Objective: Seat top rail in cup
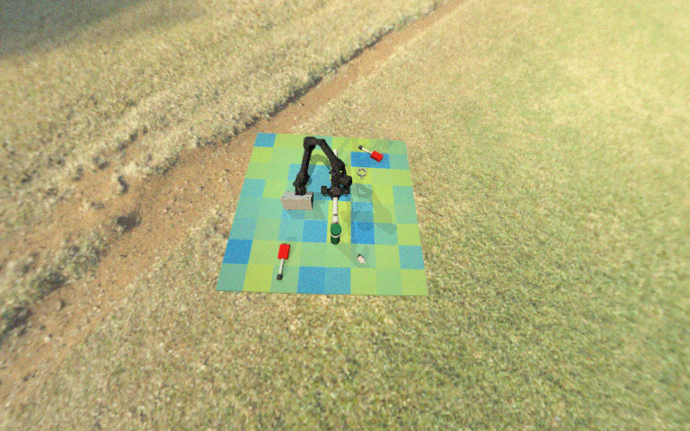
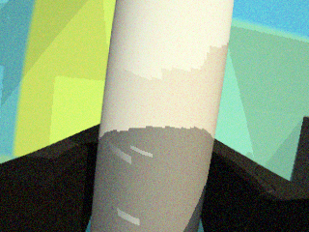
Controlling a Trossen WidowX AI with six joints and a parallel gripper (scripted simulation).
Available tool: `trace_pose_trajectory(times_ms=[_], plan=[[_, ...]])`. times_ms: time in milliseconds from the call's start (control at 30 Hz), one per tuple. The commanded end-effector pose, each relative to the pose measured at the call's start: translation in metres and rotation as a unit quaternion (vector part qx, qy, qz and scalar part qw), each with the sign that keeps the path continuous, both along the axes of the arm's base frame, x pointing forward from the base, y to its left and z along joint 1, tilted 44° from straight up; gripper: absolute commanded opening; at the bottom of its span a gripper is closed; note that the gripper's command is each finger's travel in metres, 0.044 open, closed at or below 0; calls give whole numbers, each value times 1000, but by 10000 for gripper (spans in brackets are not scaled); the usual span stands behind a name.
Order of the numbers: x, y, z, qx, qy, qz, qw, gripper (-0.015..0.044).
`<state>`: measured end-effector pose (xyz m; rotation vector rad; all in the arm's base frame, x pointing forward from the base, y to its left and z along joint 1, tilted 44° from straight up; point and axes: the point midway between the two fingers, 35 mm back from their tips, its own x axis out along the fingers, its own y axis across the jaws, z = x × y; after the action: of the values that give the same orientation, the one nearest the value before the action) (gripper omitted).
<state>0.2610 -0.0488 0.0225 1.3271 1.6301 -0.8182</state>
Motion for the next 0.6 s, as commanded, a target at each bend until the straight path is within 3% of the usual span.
trace_pose_trajectory(times_ms=[0, 567], plan=[[0, 0, 0, 0, 0, 0, 1000, 0], [2, -5, 2, 0, 0, 0, 1000, 0]])
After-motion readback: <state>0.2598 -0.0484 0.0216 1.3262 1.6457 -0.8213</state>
